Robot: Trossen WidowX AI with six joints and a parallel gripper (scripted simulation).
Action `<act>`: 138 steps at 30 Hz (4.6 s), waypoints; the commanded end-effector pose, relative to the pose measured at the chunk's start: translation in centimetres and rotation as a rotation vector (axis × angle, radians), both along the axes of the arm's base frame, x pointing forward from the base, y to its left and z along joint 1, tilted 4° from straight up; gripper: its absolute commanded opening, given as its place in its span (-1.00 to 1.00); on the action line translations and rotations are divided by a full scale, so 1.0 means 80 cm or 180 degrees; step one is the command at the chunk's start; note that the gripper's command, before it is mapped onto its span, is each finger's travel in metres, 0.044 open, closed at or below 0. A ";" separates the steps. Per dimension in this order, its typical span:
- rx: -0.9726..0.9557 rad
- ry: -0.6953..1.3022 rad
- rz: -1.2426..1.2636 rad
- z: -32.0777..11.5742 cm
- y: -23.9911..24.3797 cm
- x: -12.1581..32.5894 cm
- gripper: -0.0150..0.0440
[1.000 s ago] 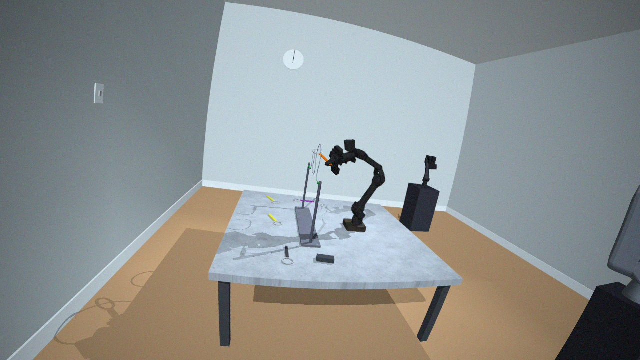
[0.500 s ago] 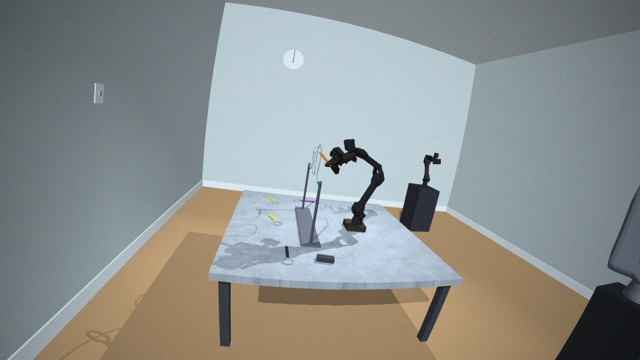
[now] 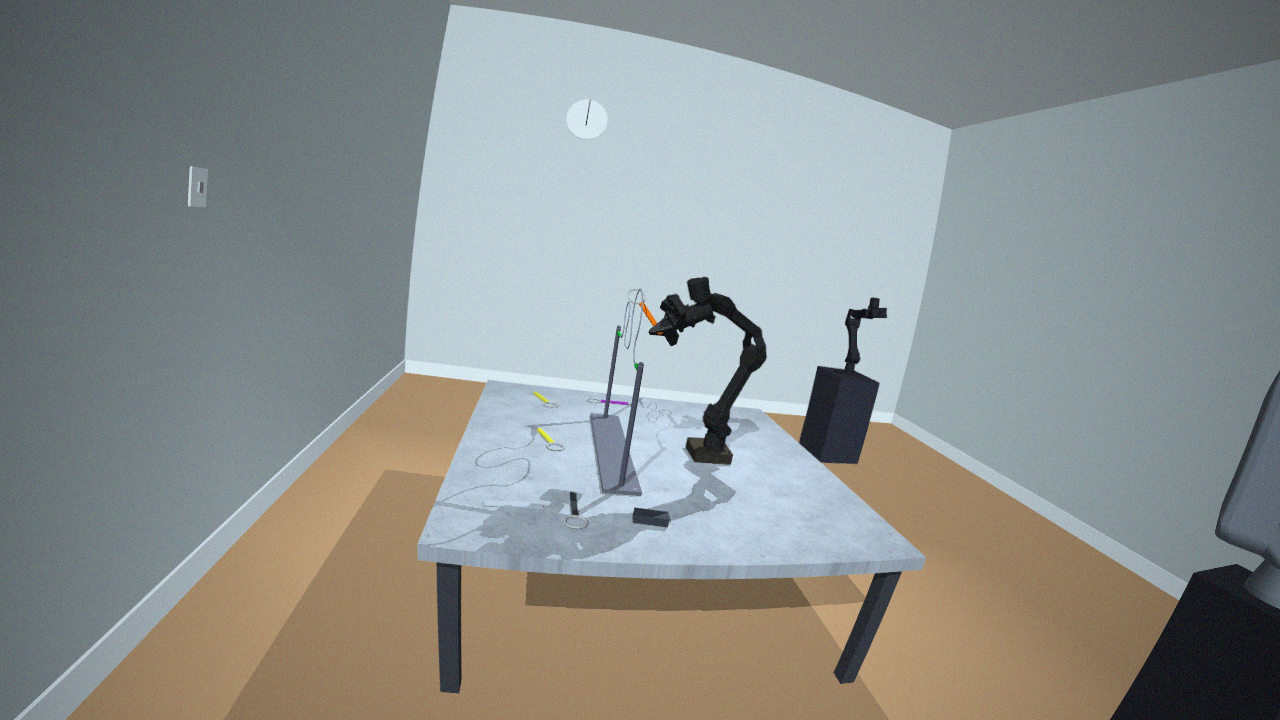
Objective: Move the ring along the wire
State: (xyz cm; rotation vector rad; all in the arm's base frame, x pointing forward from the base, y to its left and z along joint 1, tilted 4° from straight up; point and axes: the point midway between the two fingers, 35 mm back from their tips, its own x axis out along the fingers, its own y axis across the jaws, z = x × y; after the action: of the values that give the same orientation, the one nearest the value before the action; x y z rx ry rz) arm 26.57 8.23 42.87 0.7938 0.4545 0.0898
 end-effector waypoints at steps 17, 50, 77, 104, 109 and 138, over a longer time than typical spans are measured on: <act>-0.0808 -0.0002 -0.0055 -0.003 -0.008 0.000 -1.00; -0.2111 0.0032 -0.0141 -0.010 -0.023 0.000 -1.00; -0.3178 0.0058 -0.0209 -0.011 -0.036 0.000 -1.00; -0.4247 0.0083 -0.0273 -0.007 -0.049 -0.001 -1.00; -0.4445 0.0088 -0.0284 -0.006 -0.051 -0.001 -1.00; -0.5570 0.0119 -0.0346 0.003 -0.062 -0.002 -1.00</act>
State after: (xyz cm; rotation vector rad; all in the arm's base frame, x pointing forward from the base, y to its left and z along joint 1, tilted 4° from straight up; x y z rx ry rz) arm 26.56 3.45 43.03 -0.8638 0.3600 -0.3829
